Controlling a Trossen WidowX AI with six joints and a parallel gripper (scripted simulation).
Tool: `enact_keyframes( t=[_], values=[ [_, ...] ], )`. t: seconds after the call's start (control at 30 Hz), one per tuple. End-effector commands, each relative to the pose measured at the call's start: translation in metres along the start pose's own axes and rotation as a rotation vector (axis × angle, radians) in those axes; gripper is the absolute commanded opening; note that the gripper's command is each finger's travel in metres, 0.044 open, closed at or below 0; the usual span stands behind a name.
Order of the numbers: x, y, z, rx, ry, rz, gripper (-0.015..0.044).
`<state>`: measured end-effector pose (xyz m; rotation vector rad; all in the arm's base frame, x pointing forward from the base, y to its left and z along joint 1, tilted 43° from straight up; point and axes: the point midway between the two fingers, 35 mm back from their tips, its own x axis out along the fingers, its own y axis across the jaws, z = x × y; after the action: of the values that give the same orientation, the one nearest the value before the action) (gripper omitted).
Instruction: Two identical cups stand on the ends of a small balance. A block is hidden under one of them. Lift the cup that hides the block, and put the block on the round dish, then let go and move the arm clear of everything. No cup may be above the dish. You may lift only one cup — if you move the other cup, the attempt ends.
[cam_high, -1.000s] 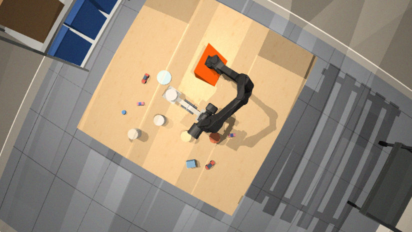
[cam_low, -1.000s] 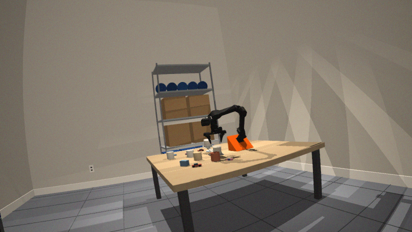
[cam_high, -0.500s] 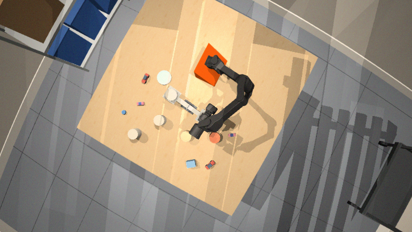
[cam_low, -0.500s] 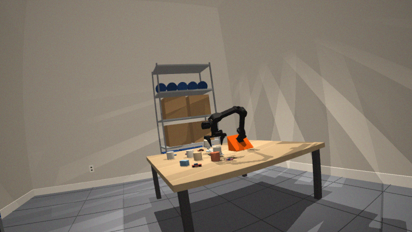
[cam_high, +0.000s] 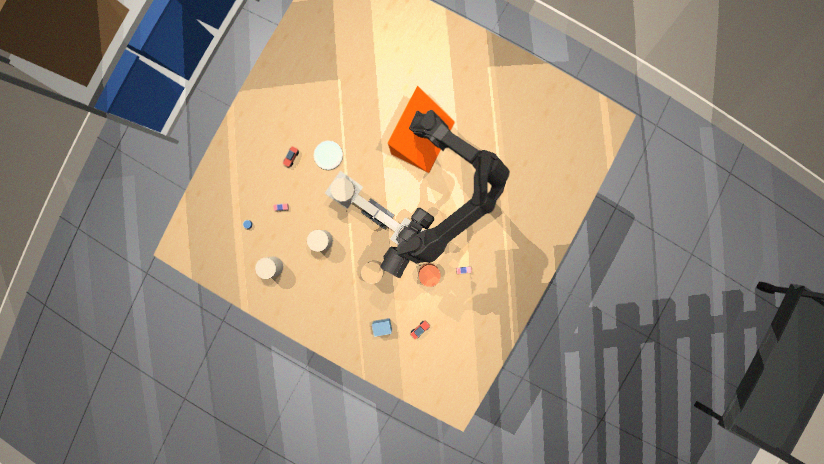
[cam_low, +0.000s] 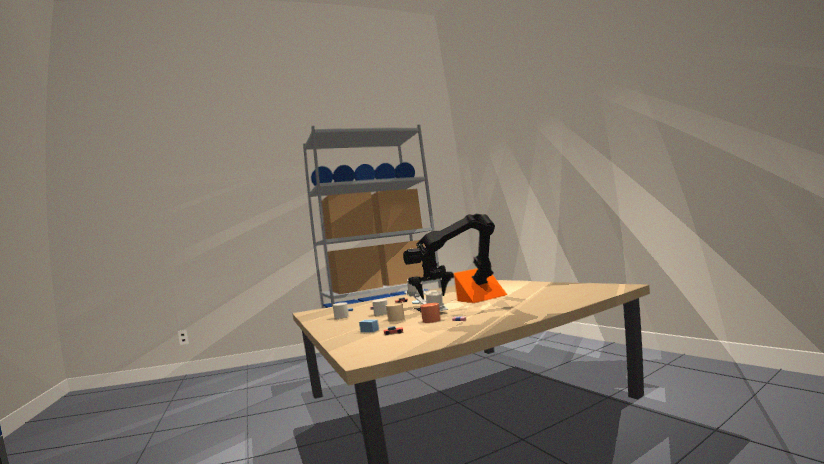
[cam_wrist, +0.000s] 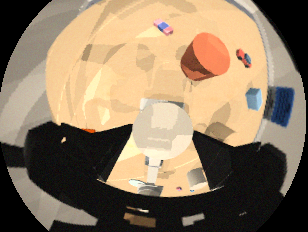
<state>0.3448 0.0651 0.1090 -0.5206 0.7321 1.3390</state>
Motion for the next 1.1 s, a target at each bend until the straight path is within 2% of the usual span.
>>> enact_keyframes(
  t=[0.0,0.4,0.5,0.77,1.07],
  values=[
    [0.007,0.001,0.0,0.006,-0.004,0.002,0.044],
    [0.023,0.002,0.001,0.006,-0.006,0.003,0.044],
    [0.023,0.002,0.001,0.006,-0.006,0.003,0.0361],
    [0.023,0.002,0.001,0.006,-0.006,0.003,0.0308],
    [0.016,0.001,0.0,0.007,-0.004,0.002,0.0072]
  ],
)
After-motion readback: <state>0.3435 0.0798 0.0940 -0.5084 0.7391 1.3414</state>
